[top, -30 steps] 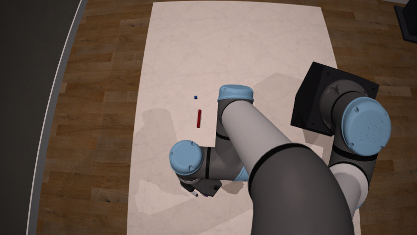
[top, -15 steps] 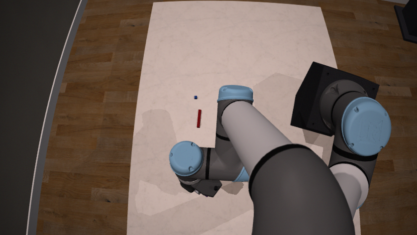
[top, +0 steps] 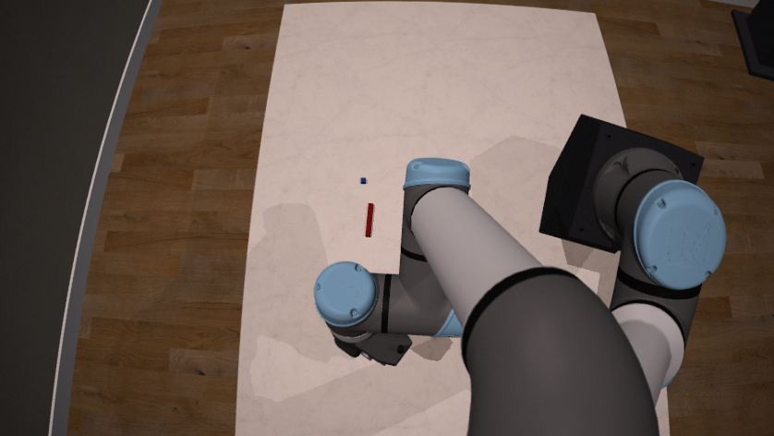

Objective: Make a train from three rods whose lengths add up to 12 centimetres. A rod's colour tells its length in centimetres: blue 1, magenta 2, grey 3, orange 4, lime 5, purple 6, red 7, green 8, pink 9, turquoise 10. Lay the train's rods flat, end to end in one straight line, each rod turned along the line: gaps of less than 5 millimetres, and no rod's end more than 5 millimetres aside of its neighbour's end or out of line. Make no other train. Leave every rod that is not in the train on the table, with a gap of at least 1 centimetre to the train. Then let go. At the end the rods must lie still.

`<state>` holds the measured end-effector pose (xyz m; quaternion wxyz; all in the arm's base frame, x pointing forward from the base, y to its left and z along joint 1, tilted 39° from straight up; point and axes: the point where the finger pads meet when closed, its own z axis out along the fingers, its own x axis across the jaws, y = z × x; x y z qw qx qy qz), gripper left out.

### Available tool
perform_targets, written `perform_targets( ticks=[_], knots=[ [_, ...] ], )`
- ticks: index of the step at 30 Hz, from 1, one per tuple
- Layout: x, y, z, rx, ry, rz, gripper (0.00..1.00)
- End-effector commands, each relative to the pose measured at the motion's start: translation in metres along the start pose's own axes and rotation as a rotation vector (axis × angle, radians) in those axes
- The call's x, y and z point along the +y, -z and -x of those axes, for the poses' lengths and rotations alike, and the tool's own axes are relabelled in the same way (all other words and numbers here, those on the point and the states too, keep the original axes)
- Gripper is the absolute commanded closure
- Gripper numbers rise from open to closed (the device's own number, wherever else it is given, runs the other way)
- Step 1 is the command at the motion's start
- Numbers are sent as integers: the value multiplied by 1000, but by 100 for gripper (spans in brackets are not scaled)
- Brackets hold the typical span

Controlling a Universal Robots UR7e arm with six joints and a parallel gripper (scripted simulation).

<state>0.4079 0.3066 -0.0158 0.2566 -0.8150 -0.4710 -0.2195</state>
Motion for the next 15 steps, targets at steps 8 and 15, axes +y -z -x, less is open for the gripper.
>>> perform_targets(
  ticks=[8, 15],
  knots=[
    [0, 0, 0, 1, 0, 1, 46],
    [0, -2, 0, 0, 0, 1, 46]
  ],
)
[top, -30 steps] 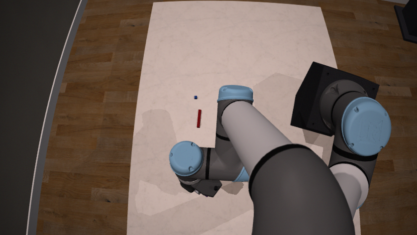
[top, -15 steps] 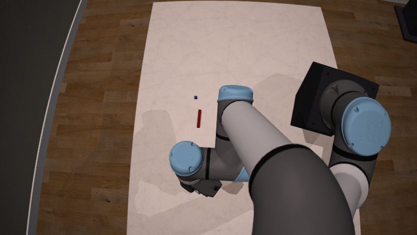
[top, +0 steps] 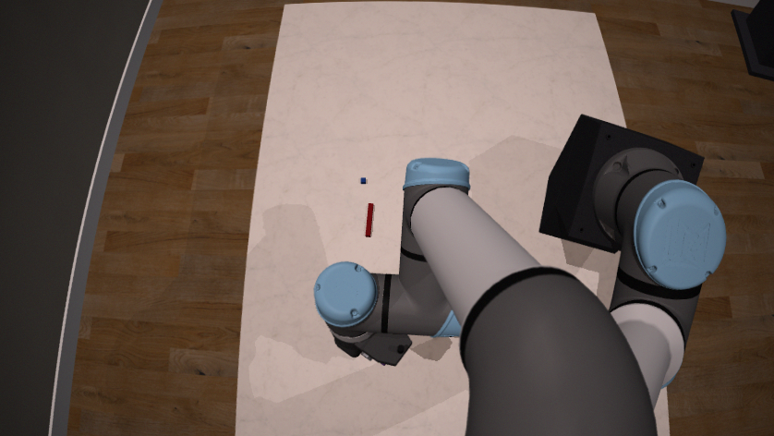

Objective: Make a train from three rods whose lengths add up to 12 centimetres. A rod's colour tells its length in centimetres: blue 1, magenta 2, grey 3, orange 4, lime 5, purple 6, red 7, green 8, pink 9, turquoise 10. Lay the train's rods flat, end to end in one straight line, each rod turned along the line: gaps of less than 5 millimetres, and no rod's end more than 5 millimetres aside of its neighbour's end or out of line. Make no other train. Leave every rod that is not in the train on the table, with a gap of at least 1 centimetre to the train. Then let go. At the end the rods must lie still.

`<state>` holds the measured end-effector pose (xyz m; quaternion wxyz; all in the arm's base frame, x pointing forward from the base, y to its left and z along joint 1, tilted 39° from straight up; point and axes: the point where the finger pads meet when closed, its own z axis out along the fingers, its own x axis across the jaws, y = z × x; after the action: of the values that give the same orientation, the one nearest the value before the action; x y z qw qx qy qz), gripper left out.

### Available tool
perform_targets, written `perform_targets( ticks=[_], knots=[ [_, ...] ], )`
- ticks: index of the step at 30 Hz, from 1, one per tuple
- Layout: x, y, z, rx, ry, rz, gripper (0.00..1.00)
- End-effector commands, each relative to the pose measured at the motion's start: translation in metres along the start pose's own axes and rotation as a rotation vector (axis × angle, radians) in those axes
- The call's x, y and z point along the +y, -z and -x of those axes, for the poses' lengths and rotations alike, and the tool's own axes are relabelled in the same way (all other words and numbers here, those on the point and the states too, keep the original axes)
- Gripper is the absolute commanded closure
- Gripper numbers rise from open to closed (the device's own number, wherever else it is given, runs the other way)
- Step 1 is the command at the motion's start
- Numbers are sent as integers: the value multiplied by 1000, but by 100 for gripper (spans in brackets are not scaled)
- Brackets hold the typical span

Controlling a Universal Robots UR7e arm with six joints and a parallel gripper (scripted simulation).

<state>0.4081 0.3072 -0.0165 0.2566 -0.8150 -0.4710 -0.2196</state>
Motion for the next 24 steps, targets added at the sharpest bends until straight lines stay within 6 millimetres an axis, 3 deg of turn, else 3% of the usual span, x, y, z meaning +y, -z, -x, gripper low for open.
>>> perform_targets(
  ticks=[1, 24],
  knots=[
    [0, -2, 0, 0, 0, 1, 46],
    [1, -26, 0, 0, 0, 1, 46]
  ],
)
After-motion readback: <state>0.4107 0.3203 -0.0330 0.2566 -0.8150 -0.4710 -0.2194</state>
